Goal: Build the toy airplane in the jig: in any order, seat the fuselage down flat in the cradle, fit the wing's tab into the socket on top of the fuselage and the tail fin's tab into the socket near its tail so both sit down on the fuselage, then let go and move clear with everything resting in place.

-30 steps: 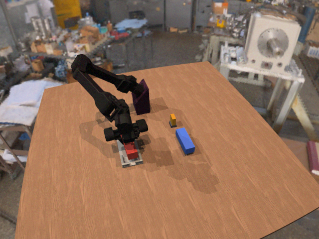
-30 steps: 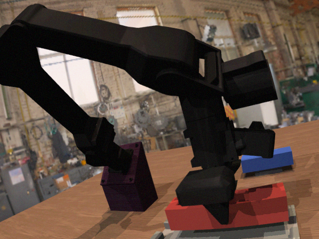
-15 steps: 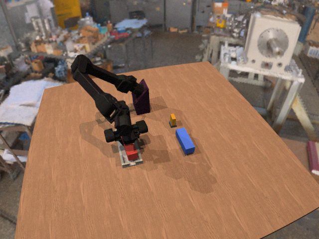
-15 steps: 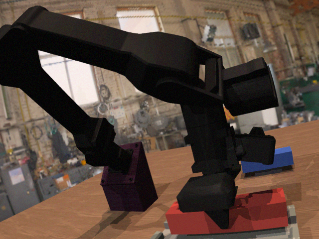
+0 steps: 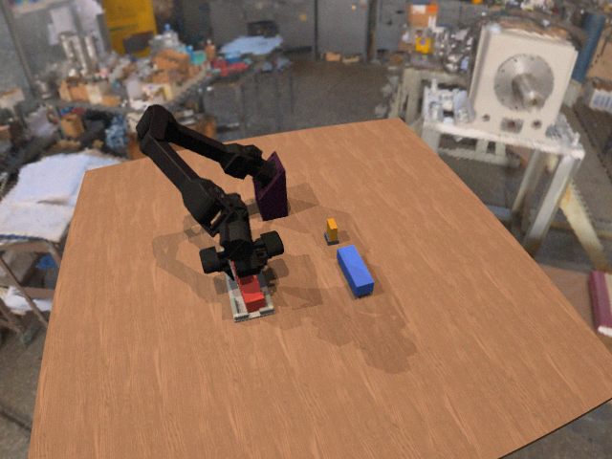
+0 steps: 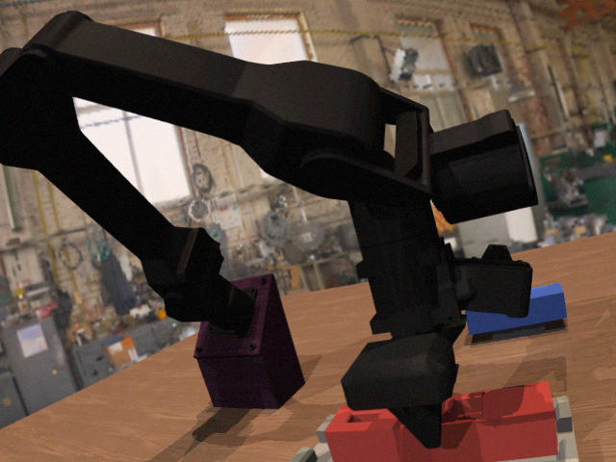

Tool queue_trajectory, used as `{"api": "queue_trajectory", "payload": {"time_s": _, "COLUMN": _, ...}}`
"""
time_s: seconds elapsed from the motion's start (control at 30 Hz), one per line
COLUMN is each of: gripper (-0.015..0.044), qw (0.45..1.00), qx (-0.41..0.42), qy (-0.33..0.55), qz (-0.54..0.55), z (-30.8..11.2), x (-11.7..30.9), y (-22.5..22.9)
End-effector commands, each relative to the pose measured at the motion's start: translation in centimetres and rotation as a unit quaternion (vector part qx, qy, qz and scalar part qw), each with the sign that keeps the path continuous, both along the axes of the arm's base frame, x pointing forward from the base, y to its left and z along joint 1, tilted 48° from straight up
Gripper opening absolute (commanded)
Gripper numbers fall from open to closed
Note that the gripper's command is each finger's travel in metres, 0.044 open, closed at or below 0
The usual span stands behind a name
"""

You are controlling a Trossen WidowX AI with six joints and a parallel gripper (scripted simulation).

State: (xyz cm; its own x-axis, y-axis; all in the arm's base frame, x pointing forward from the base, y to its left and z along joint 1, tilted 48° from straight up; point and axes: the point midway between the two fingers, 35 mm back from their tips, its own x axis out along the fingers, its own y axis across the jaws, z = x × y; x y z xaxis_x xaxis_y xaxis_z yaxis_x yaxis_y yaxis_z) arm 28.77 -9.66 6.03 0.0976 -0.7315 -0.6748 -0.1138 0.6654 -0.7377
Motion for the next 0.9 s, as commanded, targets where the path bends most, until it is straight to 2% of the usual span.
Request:
{"api": "queue_trajectory", "payload": {"time_s": 0.0, "gripper": 0.0399, "qw": 1.000, "qx": 0.000, "qy": 0.000, "qz": -0.001, "z": 0.0, "x": 0.0, "y": 0.0}}
{"api": "queue_trajectory", "payload": {"time_s": 0.07, "gripper": 0.0440, "qw": 1.000, "qx": 0.000, "qy": 0.000, "qz": -0.001, "z": 0.0, "x": 0.0, "y": 0.0}}
{"api": "queue_trajectory", "payload": {"time_s": 0.37, "gripper": 0.0440, "qw": 1.000, "qx": 0.000, "qy": 0.000, "qz": 0.000, "z": 0.2, "x": 0.0, "y": 0.2}}
{"api": "queue_trajectory", "payload": {"time_s": 0.63, "gripper": 0.0440, "qw": 1.000, "qx": 0.001, "qy": 0.003, "qz": 0.000, "z": 6.9, "x": -0.9, "y": 7.7}}
{"api": "queue_trajectory", "payload": {"time_s": 0.87, "gripper": 0.0440, "qw": 1.000, "qx": 0.000, "qy": 0.002, "qz": 0.000, "z": 6.9, "x": -0.6, "y": 8.1}}
